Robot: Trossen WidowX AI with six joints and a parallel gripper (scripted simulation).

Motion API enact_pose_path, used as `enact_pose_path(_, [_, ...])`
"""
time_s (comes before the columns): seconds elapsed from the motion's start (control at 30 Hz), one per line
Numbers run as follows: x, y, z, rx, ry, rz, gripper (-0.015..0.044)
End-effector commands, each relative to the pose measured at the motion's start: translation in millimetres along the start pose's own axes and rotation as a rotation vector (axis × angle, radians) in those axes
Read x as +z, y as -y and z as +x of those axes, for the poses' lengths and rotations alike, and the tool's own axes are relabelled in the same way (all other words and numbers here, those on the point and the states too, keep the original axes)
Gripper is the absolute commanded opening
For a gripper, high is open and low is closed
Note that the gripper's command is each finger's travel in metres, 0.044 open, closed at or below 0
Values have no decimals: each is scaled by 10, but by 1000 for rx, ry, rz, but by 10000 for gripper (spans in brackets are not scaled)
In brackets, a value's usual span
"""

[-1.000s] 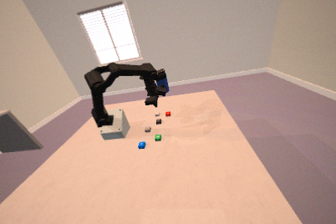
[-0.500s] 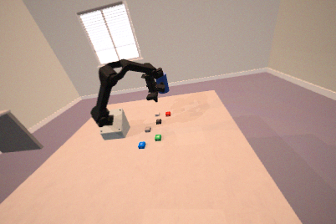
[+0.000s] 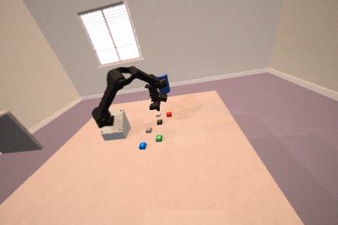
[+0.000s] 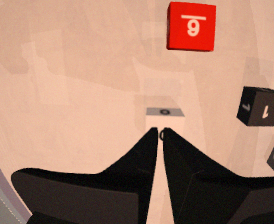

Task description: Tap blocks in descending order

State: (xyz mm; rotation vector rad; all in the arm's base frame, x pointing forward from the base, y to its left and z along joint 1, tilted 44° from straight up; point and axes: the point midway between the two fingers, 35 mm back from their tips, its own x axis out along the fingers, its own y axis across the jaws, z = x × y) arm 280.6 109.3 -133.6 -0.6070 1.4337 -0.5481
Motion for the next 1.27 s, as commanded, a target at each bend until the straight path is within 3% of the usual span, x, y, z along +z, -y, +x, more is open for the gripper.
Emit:
enact_pose_path(0.0, [-14, 11, 88, -7, -4, -5, 20])
enact_pose_path(0.53, [-18, 16, 238, -8, -4, -5, 20])
enact_pose_path(0.63, [-15, 9, -30, -6, -4, -5, 20])
enact_pose_path(0.8, [-17, 10, -65, -7, -4, -6, 20])
enact_pose_path(0.87, [-49, -54, -173, -3, -4, -6, 72])
enact_pose_path(1.03, [-372, -384, -860, 2, -6, -8, 204])
enact_pose_path(1.2, [-389, -394, -887, 1, -6, -8, 335])
enact_pose_path(1.23, [-389, -394, -887, 1, -6, -8, 335])
